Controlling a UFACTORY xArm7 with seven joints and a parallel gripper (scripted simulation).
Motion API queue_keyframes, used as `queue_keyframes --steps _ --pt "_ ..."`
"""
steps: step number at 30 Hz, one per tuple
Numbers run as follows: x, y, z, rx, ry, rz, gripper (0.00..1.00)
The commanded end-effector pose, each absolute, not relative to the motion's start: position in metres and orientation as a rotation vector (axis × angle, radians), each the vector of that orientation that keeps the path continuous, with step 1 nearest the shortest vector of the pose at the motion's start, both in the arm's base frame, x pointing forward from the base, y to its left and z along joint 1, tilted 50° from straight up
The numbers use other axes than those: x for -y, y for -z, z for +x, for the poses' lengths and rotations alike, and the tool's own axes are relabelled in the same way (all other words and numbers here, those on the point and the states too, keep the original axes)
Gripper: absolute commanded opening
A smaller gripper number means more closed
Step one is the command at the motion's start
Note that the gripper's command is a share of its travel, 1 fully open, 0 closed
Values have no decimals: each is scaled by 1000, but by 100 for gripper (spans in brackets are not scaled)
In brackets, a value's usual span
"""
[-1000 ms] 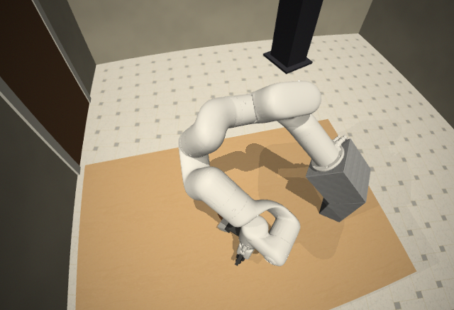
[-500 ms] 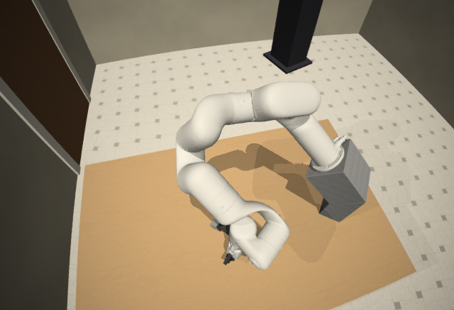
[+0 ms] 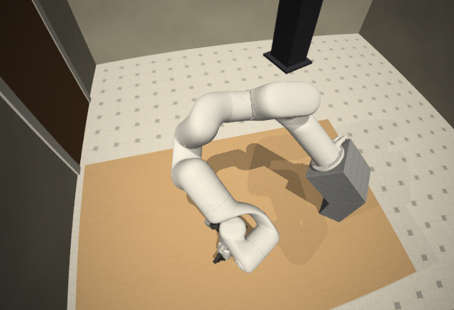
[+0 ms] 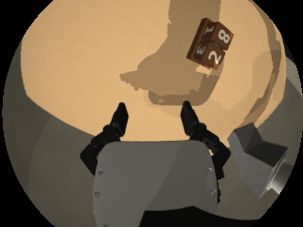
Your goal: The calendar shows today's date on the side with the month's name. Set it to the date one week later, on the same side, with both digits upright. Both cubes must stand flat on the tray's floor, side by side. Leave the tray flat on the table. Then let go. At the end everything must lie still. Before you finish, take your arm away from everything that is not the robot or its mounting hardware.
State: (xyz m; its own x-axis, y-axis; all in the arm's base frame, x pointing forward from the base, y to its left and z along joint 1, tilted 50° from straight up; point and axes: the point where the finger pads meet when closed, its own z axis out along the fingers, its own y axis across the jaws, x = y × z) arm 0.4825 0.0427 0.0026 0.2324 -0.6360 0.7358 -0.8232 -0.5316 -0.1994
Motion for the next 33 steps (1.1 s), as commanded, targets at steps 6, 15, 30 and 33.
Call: queue_keyframes --steps 6,15,30,33 --pt "-42 -21 503 1472 -1206 2244 100" --pt "-38 -16 508 1472 -1206 2244 100" --pt "-26 -3 518 1472 -1206 2244 100" --pt "-26 -3 518 1472 -1206 2244 100"
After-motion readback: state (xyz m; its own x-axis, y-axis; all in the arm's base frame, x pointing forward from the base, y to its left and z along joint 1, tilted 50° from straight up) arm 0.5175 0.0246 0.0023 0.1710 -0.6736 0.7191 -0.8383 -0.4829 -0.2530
